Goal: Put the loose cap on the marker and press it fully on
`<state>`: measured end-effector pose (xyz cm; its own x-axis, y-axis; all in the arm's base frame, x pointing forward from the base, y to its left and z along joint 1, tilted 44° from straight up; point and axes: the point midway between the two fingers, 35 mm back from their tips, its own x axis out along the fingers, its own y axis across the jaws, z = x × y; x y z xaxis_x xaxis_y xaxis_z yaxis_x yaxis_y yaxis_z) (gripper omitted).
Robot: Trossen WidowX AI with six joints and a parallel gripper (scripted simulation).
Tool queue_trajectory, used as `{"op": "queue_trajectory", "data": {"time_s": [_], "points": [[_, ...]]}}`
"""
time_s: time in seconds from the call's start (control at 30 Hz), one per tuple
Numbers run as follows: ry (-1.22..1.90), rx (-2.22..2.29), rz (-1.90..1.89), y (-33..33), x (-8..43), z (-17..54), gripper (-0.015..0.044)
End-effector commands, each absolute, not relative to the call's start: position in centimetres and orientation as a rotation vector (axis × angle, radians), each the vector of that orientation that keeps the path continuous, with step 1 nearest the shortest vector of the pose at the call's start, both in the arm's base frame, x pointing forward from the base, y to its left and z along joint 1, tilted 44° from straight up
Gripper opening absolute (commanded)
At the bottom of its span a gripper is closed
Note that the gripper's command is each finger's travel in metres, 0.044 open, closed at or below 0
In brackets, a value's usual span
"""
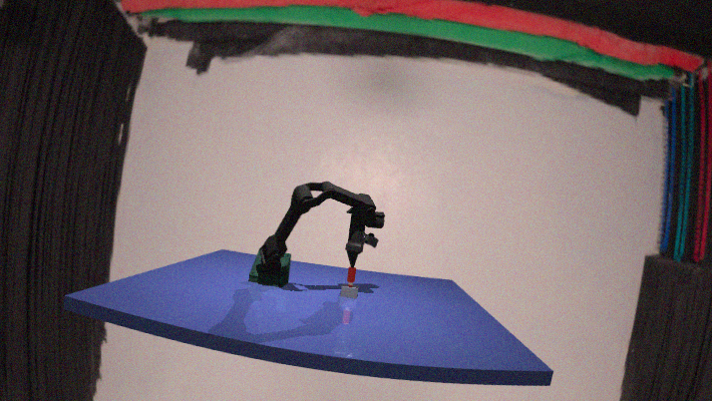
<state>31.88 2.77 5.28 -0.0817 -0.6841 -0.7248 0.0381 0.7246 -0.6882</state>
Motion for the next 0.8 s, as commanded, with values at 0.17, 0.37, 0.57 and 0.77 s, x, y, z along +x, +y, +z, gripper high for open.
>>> {"op": "queue_trajectory", "data": {"time_s": [0.17,0.37,0.57,0.77], "points": [[1.490,-0.550,-0.563,8.7,32.3,11.5,0.0000],[1.488,-0.550,-0.560,8.8,32.3,11.7,0.0000],[1.488,-0.550,-0.560,8.8,32.3,11.7,0.0157],[1.488,-0.550,-0.560,8.8,32.3,11.7,0.0315]]}}
